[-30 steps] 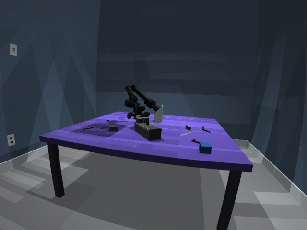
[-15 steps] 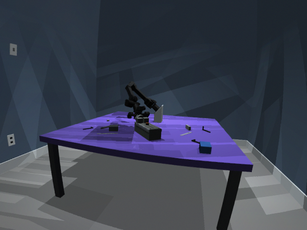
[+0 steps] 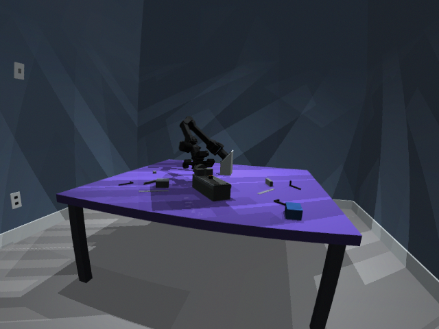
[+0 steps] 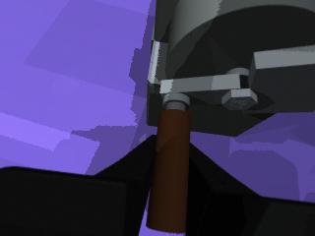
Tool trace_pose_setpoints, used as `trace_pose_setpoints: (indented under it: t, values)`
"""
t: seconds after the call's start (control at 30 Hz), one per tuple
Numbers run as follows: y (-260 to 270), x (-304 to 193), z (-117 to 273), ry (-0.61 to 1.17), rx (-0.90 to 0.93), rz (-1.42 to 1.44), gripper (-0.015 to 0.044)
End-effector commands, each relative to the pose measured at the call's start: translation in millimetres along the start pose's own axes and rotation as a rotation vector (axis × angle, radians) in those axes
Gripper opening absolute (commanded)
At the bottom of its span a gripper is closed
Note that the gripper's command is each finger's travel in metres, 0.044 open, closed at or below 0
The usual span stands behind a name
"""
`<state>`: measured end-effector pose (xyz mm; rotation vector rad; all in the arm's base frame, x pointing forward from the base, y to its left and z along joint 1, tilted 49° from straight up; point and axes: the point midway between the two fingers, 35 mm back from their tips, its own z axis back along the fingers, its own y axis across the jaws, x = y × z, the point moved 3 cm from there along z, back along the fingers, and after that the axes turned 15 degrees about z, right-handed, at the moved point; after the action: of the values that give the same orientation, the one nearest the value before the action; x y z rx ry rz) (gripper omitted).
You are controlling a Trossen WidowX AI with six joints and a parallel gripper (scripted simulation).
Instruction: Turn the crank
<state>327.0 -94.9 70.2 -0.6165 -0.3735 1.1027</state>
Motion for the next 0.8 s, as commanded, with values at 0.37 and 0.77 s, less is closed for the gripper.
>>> trace_pose_setpoints:
  t: [0.37, 0.77]
  values:
    - [0.5, 7.3, 7.1, -0.003, 0.001, -0.001, 0.0000]
    - [-1.4, 11.6, 11.7, -0.003, 0.001, -0.001, 0.0000]
